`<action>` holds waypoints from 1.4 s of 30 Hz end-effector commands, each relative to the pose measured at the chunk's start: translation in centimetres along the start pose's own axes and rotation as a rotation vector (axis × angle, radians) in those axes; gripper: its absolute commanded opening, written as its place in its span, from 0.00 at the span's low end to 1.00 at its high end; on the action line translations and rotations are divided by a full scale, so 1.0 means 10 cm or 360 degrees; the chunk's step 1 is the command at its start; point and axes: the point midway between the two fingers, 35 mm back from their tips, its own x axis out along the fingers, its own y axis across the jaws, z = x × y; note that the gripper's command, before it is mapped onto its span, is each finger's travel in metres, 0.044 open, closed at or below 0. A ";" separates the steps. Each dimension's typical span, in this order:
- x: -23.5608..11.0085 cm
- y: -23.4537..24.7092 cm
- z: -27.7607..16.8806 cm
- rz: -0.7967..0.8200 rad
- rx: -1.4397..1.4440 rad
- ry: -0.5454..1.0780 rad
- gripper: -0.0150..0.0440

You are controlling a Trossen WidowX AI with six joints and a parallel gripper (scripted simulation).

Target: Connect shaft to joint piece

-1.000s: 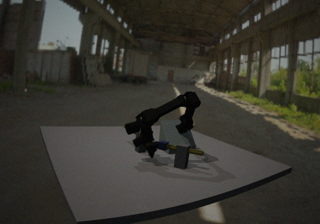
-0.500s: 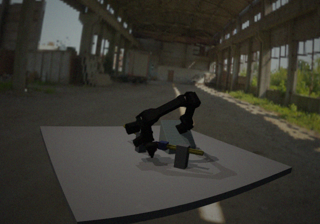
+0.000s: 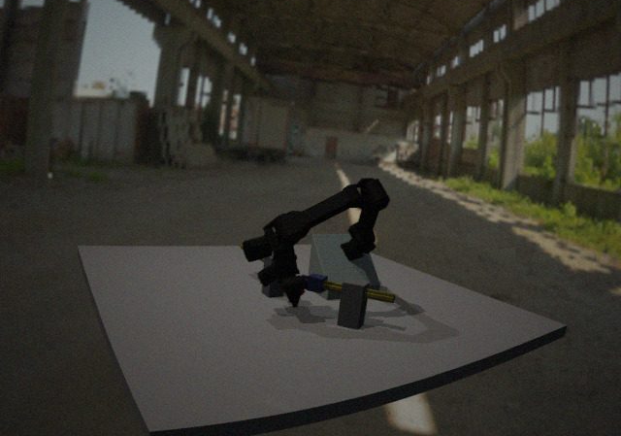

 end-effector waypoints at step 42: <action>0.00 0.00 0.00 0.0000 0.0000 0.0000 0.28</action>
